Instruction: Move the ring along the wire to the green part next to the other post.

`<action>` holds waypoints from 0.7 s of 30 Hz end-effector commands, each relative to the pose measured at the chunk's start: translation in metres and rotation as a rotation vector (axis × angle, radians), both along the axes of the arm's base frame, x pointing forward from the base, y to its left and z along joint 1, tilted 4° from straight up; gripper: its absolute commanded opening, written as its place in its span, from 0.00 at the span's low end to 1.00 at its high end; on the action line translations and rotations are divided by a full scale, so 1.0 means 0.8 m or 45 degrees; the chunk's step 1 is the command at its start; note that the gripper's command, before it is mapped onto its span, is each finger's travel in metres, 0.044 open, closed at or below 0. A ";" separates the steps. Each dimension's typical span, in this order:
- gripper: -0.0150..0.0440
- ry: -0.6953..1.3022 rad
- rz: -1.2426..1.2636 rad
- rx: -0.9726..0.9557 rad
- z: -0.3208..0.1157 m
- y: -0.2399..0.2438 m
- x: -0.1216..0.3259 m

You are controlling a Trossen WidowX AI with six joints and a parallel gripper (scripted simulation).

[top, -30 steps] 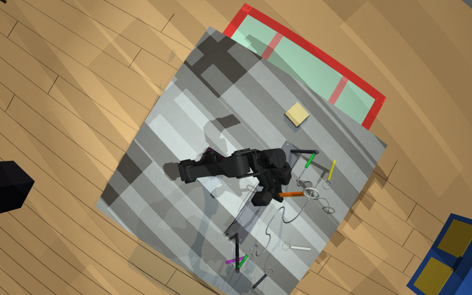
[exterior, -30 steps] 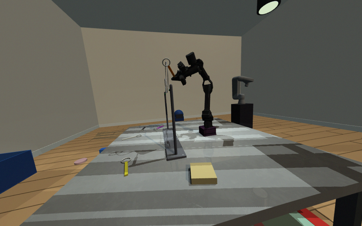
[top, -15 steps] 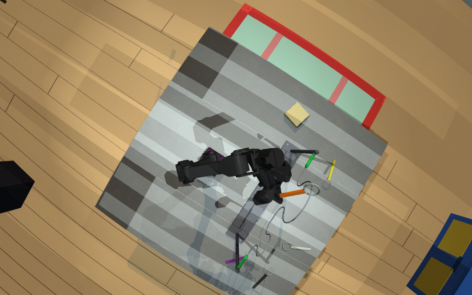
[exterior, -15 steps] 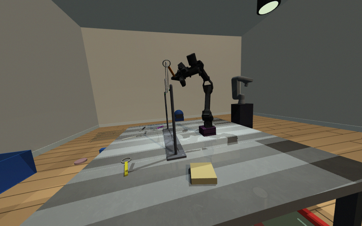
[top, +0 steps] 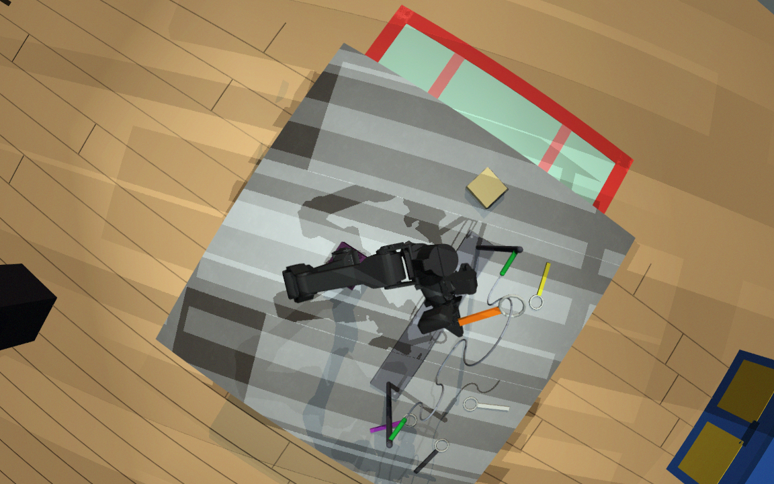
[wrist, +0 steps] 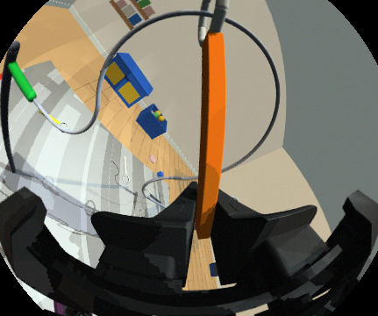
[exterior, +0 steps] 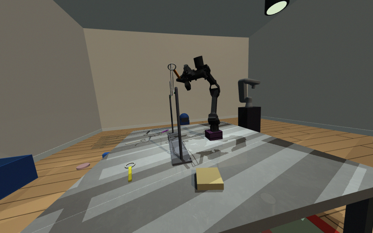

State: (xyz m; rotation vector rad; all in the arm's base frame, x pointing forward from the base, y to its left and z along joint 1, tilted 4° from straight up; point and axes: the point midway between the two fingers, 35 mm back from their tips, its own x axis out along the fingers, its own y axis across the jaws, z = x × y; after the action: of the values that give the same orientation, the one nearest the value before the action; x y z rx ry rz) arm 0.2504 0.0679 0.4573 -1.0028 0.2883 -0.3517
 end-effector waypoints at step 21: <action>0.00 -0.016 -0.035 -0.387 0.007 -0.005 -0.001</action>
State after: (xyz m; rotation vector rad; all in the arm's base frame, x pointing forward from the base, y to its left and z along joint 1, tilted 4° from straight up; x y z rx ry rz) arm 0.2500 0.0646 0.4638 -1.2549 0.2440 -0.4249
